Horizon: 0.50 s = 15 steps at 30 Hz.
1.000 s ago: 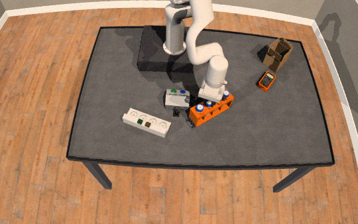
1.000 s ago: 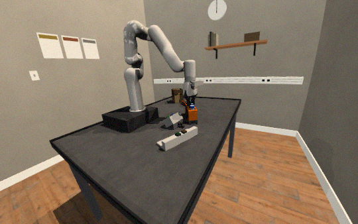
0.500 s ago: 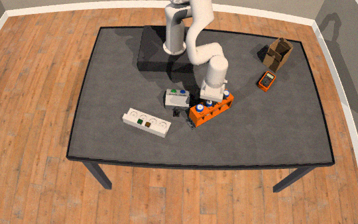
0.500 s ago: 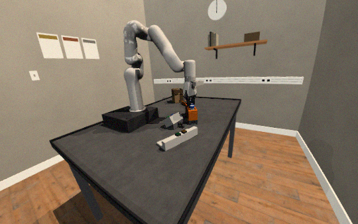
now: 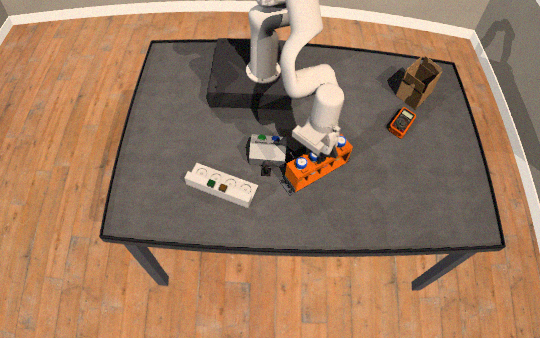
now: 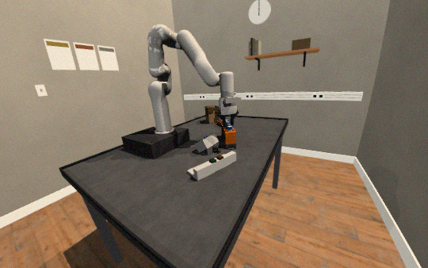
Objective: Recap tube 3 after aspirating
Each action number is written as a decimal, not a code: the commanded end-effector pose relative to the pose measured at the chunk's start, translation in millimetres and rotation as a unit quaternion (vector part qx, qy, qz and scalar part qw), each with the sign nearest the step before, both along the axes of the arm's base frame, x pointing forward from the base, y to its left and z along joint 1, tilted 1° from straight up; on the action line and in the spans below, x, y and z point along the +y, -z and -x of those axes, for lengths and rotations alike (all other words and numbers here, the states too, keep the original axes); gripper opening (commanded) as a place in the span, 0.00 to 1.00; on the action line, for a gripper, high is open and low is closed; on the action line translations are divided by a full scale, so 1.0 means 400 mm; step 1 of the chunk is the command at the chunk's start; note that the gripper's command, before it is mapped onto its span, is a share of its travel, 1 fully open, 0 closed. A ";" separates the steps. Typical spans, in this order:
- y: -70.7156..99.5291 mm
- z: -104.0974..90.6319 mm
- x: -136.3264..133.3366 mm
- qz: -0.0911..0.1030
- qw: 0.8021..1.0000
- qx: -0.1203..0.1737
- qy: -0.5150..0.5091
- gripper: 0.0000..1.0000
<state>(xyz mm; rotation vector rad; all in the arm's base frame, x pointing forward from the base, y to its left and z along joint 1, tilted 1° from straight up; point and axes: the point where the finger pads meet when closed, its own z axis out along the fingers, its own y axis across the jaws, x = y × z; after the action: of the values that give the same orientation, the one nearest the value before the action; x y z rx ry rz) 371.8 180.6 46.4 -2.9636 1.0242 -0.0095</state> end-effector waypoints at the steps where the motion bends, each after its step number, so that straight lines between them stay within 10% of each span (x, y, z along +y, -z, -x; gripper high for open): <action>1: -0.003 -0.003 0.002 0.000 0.990 -0.002 0.139 0.46; 15: -0.003 -0.003 0.002 -0.003 0.896 -0.001 0.444 0.46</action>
<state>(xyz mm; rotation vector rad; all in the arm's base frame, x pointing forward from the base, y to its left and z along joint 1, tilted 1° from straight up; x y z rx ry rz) 371.8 180.6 46.4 -2.3863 2.0312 -0.0055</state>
